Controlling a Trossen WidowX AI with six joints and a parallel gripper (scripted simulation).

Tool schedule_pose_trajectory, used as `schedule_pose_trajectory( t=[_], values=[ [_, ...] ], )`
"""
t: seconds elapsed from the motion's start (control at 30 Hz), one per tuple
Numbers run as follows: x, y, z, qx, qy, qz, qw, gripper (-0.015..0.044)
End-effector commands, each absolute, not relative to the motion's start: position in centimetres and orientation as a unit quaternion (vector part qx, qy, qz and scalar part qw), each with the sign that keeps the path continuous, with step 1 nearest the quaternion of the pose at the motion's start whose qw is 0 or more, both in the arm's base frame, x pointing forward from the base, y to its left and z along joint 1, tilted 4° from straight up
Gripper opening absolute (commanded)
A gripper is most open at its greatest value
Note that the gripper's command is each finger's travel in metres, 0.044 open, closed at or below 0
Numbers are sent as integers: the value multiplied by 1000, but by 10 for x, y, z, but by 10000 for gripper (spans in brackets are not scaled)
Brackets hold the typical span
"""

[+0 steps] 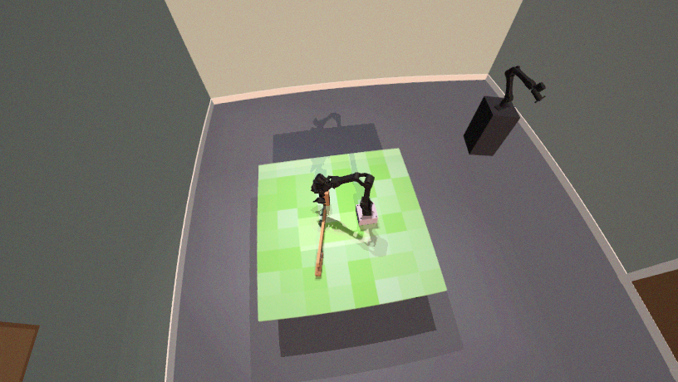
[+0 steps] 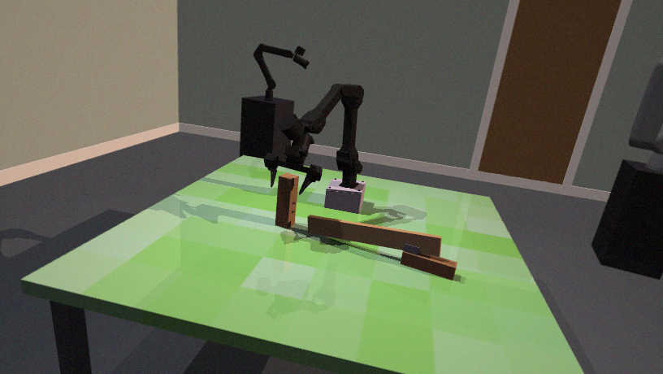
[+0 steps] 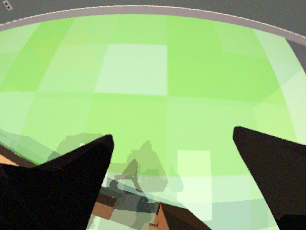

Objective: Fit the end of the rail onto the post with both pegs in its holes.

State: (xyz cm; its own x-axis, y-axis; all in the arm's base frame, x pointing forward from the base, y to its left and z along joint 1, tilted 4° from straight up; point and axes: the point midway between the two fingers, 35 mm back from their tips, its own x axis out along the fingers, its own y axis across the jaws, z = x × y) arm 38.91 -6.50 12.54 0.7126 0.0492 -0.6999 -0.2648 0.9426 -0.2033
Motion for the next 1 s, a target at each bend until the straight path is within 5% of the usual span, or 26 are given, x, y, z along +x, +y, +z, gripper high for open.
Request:
schedule_pose_trajectory(
  t=[0.0, 0.33, 0.97],
  values=[
    [387, -42, 114, -244, 409, 148, 867, 440],
    [323, 46, 46, -518, 513, 458, 509, 440],
    [325, 46, 27, -522, 512, 464, 501, 440]
  ],
)
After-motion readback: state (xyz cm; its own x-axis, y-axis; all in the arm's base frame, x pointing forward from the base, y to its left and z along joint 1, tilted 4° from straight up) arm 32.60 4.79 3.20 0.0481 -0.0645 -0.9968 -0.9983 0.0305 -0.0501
